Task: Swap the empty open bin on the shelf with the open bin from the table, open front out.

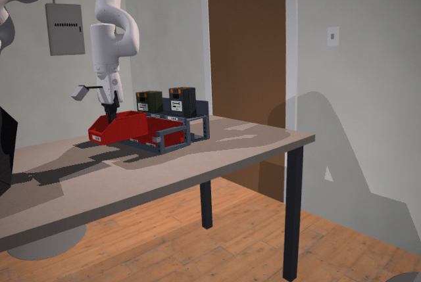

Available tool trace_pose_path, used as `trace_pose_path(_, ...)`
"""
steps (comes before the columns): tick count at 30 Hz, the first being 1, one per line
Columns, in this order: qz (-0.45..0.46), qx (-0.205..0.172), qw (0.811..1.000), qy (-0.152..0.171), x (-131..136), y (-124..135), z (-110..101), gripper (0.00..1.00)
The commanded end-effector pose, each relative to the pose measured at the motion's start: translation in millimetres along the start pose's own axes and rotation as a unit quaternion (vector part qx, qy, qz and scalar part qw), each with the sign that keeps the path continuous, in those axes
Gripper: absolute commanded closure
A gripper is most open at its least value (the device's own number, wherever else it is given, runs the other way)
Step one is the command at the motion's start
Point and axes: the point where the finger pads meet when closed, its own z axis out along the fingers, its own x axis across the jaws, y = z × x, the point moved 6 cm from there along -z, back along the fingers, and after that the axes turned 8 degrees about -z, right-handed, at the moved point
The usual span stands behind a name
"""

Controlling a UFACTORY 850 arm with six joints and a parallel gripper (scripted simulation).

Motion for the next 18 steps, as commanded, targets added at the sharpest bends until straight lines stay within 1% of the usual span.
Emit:
trace_pose_path(1, -0.013, -0.002, 1.000, -0.001, -3.0, 0.2, -0.3, 1.00)
trace_pose_path(18, -0.013, -0.002, 1.000, -0.001, -3.0, 0.2, 1.5, 1.00)
